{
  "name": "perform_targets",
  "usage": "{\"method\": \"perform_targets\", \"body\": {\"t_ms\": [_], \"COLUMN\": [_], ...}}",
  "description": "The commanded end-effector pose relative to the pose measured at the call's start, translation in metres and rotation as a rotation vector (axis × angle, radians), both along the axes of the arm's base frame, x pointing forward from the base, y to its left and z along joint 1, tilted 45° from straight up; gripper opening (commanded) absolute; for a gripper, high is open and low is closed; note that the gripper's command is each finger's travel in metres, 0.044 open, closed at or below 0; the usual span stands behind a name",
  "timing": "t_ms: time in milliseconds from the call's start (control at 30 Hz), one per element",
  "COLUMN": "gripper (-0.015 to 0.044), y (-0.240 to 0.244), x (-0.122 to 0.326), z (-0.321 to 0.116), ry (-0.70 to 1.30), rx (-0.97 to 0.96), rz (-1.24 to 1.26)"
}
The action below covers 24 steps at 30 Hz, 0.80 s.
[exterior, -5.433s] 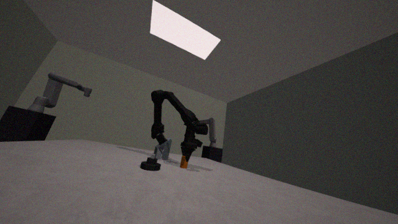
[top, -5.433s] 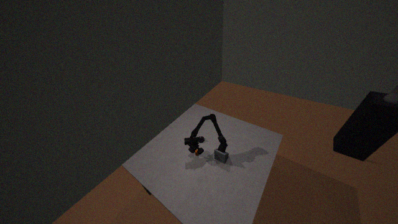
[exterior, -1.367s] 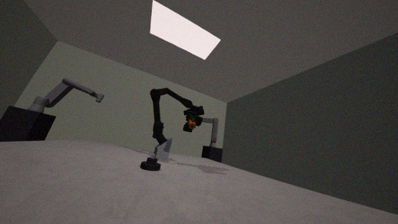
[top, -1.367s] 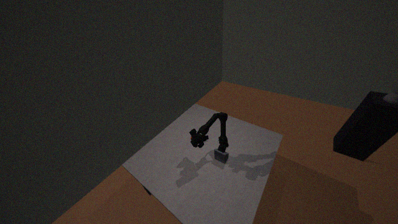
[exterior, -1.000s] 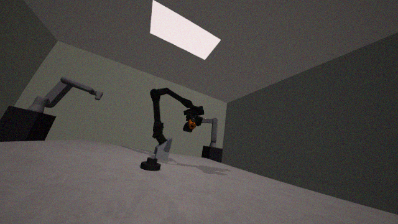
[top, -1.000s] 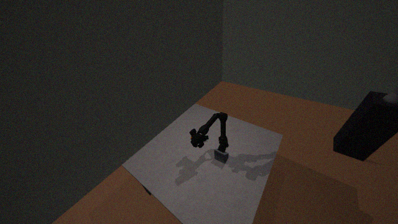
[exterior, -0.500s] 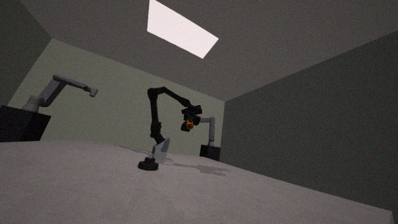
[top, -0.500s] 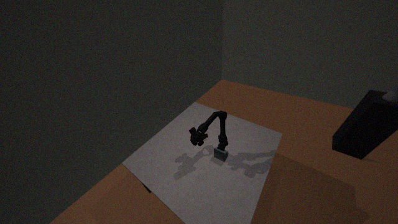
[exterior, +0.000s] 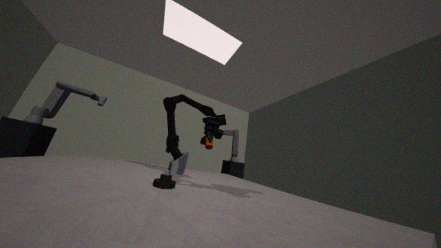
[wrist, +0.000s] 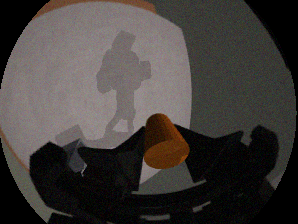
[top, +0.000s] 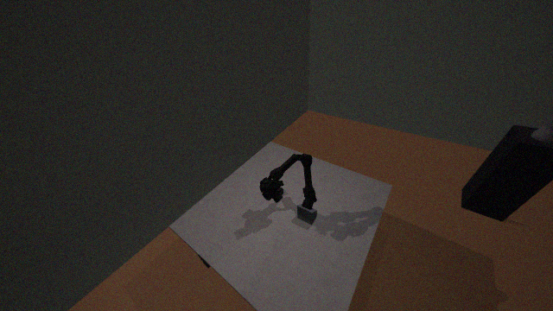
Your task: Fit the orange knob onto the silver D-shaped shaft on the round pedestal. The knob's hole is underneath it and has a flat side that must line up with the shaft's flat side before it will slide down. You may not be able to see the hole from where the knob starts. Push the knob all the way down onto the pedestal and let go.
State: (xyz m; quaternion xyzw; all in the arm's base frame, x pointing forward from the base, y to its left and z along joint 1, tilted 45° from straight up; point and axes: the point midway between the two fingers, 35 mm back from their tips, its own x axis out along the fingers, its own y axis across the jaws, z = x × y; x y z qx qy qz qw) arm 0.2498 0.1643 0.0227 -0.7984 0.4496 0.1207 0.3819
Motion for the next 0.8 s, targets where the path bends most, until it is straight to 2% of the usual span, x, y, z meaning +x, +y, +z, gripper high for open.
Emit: {"method": "perform_targets", "body": {"t_ms": [0,667,767], "gripper": [0.0000,0.0000,0.0000], "y": [-0.005,-0.037,-0.040], "x": [0.003,0.020,0.021], "z": [-0.006,-0.034,-0.039], "ry": [0.066,0.381,0.382], "rx": [0.010,0.076,0.077], "rz": [-0.058,-0.363,-0.363]}}
